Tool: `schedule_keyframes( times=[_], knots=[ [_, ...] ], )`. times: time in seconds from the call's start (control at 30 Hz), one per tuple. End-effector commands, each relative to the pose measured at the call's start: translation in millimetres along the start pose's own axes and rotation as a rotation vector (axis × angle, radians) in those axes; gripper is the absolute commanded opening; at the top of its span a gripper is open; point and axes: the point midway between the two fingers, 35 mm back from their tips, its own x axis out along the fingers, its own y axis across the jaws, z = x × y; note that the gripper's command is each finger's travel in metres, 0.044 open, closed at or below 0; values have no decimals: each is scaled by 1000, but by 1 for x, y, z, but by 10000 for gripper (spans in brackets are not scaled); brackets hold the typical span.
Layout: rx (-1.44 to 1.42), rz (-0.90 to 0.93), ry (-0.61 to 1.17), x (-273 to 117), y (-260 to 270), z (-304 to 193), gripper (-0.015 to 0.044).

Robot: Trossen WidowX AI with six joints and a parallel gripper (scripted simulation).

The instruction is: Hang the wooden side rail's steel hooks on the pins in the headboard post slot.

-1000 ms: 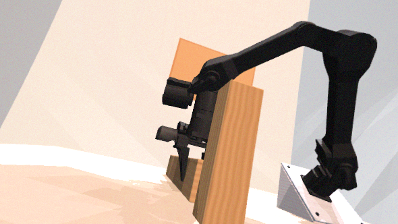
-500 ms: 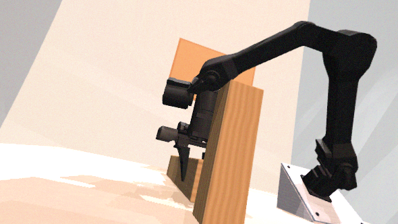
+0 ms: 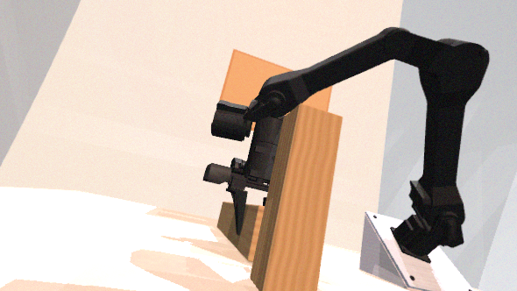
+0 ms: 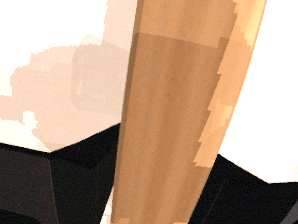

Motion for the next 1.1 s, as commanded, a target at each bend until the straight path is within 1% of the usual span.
schedule_keyframes(
  times=[0.0,1.07],
  knots=[
    [9,10,-2,-6,2,2,0],
    [9,10,-2,-11,2,2,0]
  ],
)
